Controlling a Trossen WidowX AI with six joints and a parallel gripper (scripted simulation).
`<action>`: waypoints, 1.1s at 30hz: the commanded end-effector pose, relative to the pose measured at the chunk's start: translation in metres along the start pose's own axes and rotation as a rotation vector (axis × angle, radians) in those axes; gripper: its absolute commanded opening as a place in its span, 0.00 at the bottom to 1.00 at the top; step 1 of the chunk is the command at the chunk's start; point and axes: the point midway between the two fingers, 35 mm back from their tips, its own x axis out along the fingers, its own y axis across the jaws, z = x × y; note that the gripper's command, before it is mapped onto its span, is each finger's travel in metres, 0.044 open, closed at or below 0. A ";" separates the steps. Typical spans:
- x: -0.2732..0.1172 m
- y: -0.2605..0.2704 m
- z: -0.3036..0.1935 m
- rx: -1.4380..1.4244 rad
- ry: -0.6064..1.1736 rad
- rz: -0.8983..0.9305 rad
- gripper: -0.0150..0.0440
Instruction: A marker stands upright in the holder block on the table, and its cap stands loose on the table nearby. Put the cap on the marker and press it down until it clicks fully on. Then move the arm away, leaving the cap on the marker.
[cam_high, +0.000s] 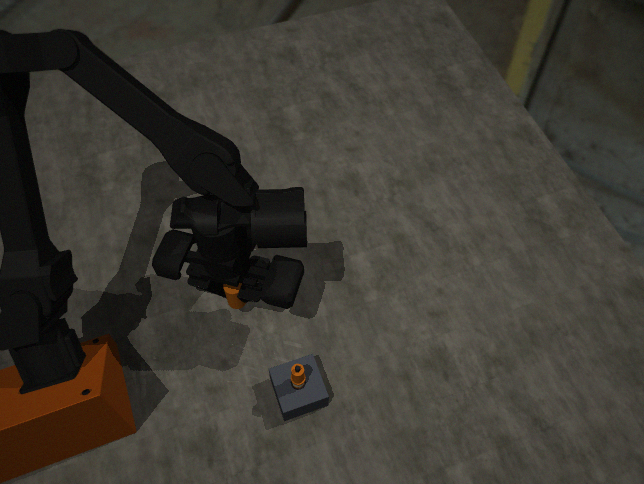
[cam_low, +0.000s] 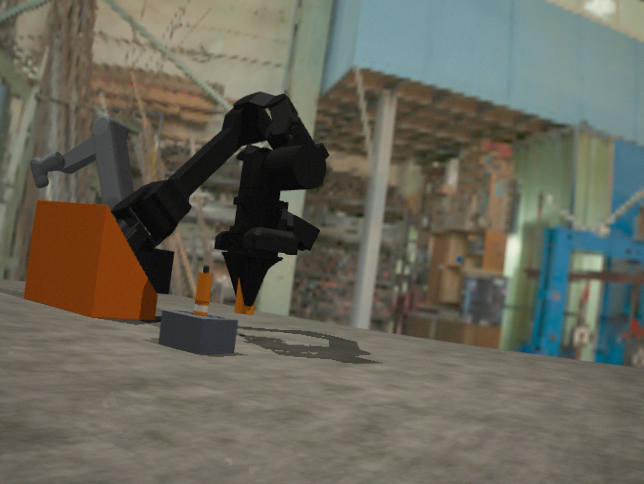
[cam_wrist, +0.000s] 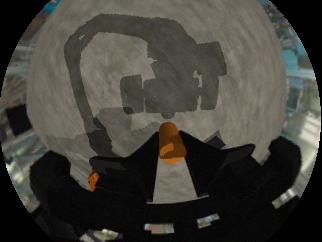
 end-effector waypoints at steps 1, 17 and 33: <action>-0.009 0.001 0.000 -0.009 0.005 0.003 0.25; -0.031 -0.018 -0.007 -0.014 0.013 0.005 0.25; -0.050 -0.061 -0.031 -0.010 0.014 -0.004 0.25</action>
